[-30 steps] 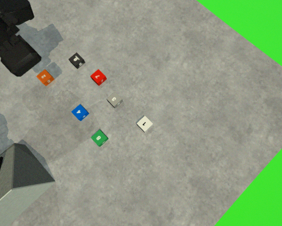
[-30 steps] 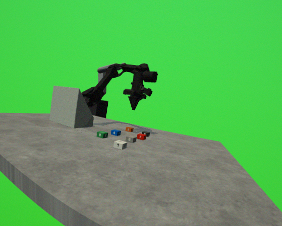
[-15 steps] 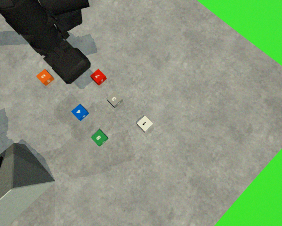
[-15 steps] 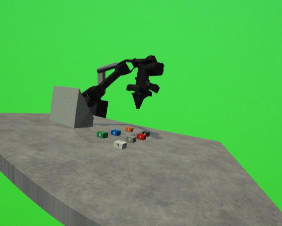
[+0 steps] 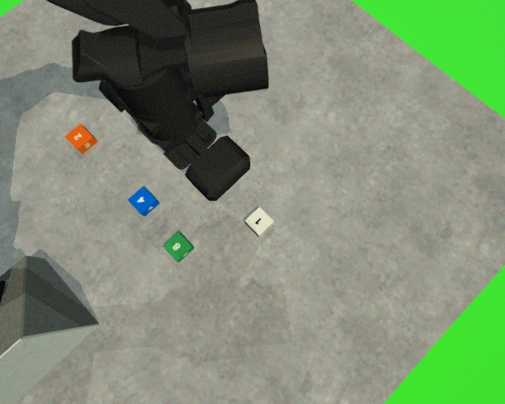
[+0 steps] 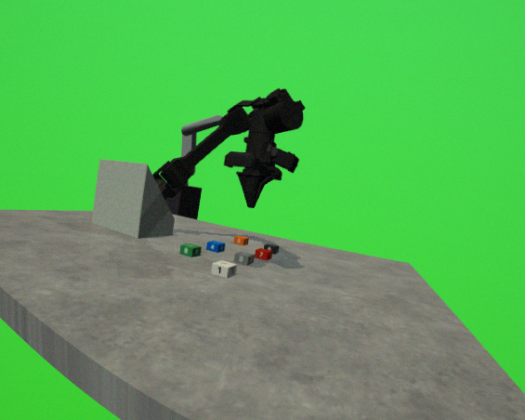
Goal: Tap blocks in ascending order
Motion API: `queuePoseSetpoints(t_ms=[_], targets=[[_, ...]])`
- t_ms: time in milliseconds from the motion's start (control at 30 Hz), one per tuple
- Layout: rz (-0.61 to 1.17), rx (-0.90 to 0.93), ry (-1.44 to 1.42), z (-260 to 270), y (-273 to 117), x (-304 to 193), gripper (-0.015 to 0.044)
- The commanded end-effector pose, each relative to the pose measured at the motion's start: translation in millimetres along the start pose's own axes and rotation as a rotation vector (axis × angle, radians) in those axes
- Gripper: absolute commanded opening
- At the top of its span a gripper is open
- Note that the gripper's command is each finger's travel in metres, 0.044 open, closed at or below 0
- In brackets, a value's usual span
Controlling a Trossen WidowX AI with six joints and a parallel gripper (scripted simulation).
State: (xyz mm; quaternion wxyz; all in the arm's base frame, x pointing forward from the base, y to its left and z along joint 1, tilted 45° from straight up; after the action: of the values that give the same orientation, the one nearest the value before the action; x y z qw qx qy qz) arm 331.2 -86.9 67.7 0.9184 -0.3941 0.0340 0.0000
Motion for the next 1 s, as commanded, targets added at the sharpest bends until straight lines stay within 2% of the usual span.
queuePoseSetpoints(t_ms=[0, 100, 967], targets=[[0.018, 0.009, 0.006, 0, 50, -1, 0.002], [0.019, 0.012, 0.006, 1, 73, -4, 0.002], [0.019, 0.013, 0.006, 1, 103, -4, 0.002]])
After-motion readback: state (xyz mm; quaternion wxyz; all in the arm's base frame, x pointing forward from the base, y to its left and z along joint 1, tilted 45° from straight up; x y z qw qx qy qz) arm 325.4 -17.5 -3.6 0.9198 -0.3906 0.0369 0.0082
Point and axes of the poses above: the point midway between the two fingers, 35 mm back from their tips, its own y axis out along the fingers, its own z axis across the jaws, x = y × z, the point moved 6 cm from there along -y, back along the fingers, and after that the axes turned 8 degrees about y, right-handed, at the moved point
